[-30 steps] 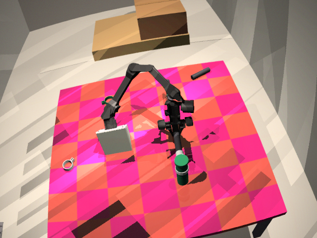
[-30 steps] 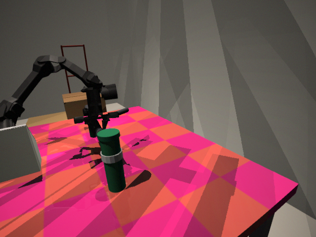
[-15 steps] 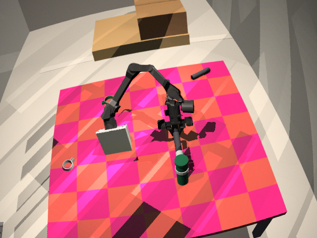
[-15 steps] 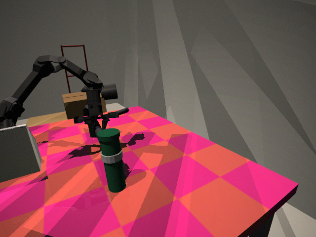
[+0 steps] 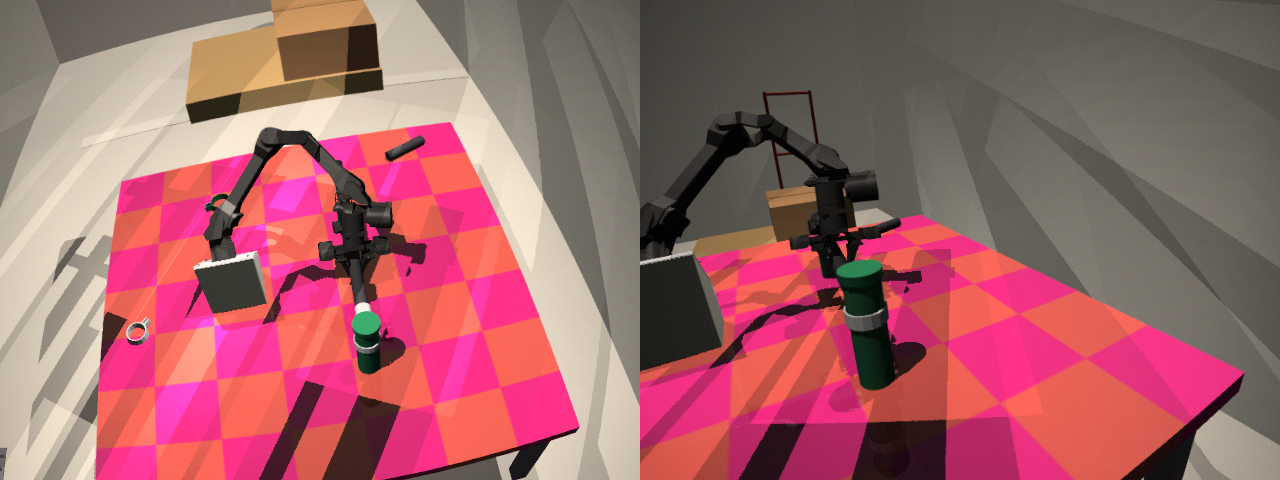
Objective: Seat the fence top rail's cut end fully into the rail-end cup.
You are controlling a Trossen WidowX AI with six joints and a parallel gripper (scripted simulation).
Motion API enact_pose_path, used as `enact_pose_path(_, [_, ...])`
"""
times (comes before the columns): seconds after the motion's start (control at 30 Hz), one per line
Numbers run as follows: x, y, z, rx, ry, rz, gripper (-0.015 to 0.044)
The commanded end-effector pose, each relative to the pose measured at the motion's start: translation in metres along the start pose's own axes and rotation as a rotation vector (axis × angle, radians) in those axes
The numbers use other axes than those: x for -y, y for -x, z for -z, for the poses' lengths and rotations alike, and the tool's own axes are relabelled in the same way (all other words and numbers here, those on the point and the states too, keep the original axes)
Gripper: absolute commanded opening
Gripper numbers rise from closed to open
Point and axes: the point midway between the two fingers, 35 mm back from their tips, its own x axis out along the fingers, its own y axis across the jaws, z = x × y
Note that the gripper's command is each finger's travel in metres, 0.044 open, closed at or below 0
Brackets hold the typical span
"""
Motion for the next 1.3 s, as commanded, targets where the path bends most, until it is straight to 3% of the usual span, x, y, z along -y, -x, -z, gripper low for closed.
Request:
enact_pose_path(0.0, [0.001,0.005,0.01,-0.015,-0.002,0.01,0.0])
enact_pose_path(1.27, [0.0,0.004,0.013,-0.001,0.001,-0.001,0.0])
